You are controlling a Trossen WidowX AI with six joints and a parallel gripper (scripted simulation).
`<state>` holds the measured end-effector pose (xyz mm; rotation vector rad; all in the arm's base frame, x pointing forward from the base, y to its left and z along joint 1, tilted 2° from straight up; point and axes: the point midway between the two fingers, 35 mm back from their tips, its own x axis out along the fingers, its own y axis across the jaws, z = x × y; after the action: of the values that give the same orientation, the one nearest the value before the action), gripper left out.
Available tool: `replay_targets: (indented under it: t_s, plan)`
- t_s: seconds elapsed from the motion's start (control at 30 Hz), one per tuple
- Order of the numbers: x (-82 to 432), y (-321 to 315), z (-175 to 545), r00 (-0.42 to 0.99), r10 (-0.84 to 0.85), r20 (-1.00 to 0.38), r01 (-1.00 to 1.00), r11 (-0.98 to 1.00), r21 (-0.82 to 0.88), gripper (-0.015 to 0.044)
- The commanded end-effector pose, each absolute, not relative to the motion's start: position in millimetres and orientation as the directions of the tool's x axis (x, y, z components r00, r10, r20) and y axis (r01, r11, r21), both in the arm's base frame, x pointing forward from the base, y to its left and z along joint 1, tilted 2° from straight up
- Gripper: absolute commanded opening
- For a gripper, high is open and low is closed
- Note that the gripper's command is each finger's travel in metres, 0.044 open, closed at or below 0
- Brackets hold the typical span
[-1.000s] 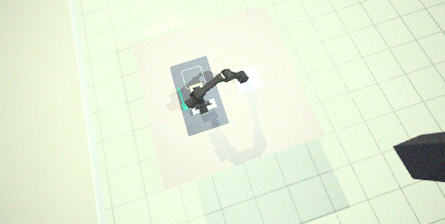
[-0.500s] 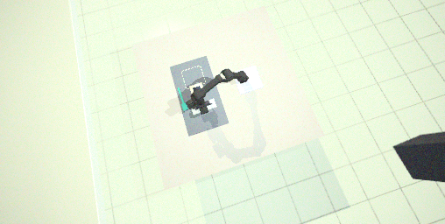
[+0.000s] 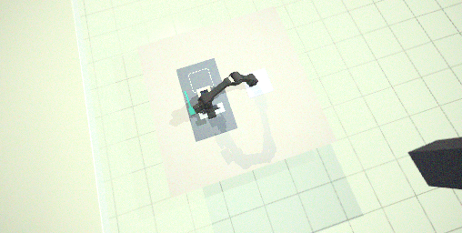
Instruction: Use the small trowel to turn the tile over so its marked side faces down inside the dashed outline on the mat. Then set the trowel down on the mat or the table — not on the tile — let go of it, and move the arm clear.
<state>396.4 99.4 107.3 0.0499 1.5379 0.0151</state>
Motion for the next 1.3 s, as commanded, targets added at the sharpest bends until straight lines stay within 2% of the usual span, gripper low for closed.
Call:
replay_targets:
  t_s: [0.0,0.37,0.8,1.27]
  plan:
    - [395.5,99.4,105.7,0.028,0.041,-0.999,0.024,0.999,0.041,0.013]
    - [395.5,99.4,105.7,0.028,0.041,-0.999,0.004,0.999,0.041,0.013]
    - [395.5,99.5,105.7,0.028,0.041,-0.999,-0.372,0.928,0.027,0.013]
    - [395.5,99.5,105.7,0.028,0.041,-0.999,-0.718,0.696,0.008,0.013]
